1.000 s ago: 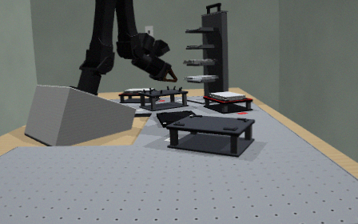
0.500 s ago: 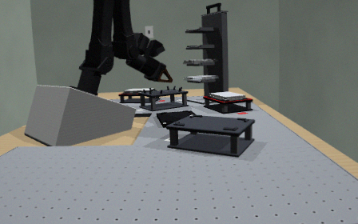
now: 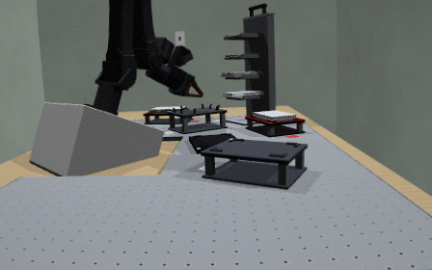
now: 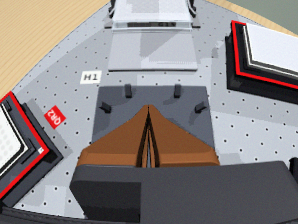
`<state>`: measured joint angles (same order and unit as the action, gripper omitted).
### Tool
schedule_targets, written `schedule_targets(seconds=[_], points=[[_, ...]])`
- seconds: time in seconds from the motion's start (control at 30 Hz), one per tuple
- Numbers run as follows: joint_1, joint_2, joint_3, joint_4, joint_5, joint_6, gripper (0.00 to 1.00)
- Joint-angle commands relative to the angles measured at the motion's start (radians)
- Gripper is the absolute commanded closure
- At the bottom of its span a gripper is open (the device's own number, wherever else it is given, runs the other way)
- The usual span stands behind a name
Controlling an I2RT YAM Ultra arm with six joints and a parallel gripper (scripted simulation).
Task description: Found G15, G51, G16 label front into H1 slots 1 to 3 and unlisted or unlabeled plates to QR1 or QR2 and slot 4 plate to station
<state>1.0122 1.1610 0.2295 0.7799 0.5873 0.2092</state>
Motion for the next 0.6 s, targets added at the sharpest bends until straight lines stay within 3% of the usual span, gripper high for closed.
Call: schedule_targets(seconds=[0.0, 0.5, 0.57], points=[[0.001, -0.02, 0.008, -0.033, 0.014, 0.001, 1.0], [0.038, -0.261, 0.086, -0.356, 0.05, 0.008, 1.0], [0.038, -0.261, 0.086, -0.356, 0.05, 0.008, 1.0]])
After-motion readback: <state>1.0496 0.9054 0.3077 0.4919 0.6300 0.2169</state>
